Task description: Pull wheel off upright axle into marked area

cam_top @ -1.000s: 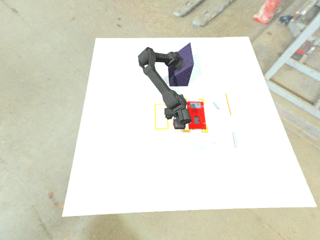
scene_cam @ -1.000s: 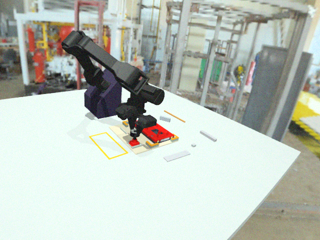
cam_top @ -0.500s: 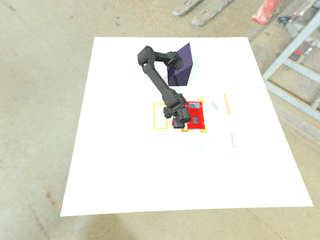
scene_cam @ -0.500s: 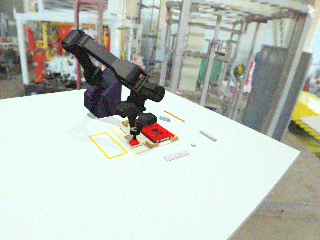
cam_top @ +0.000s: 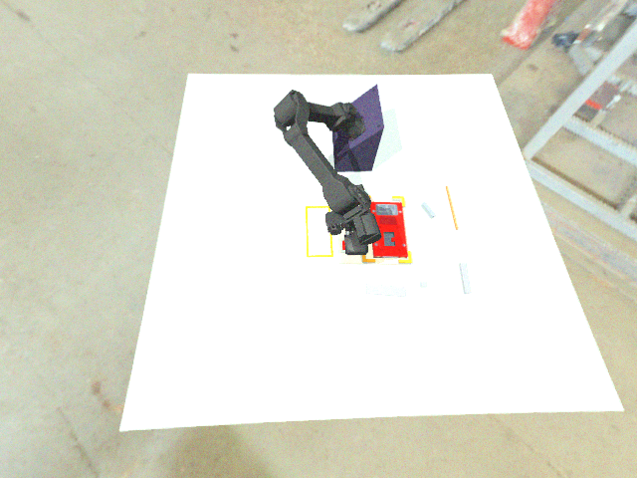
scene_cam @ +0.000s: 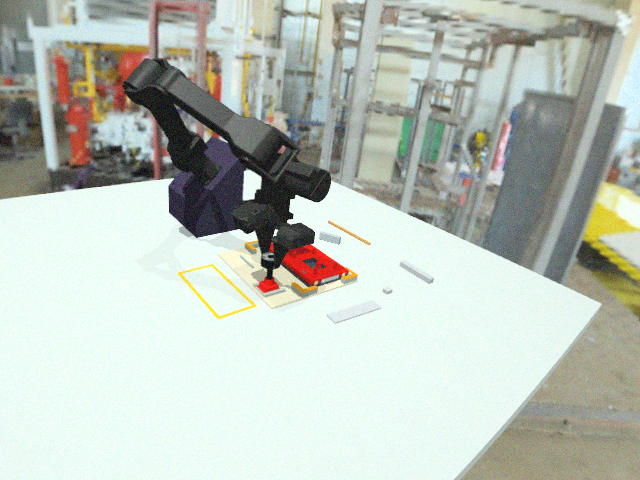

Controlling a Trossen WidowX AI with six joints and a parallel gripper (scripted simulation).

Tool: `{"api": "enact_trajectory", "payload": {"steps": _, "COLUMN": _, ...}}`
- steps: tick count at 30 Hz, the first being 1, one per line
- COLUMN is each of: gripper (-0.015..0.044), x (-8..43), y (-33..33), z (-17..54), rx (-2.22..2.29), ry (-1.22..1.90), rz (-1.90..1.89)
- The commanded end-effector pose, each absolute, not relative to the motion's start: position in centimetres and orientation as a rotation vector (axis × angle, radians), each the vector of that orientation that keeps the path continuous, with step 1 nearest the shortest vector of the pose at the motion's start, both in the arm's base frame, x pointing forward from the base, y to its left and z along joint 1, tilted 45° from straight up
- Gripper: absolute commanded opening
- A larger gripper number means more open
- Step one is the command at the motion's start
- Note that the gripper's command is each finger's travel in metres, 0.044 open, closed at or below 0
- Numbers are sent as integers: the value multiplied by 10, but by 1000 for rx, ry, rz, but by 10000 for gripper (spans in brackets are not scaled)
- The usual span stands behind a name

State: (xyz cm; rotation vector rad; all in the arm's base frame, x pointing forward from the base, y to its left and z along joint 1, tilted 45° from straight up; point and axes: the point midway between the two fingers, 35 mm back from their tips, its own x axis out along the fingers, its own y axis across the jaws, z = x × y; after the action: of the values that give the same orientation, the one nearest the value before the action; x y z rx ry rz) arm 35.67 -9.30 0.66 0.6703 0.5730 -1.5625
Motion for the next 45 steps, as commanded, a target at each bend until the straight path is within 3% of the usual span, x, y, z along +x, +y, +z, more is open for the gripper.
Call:
{"api": "enact_trajectory", "payload": {"steps": 1, "gripper": 0, "x": 357, "y": -92, "z": 8, "rx": 673, "ry": 570, "rz": -1564}}
{"api": "enact_trajectory", "payload": {"steps": 15, "gripper": 0, "x": 356, "y": -66, "z": 33, "rx": 674, "ry": 571, "rz": -1563}}
{"api": "enact_trajectory", "payload": {"steps": 45, "gripper": 0, "x": 291, "y": -126, "z": 97, "rx": 668, "ry": 571, "rz": -1565}}
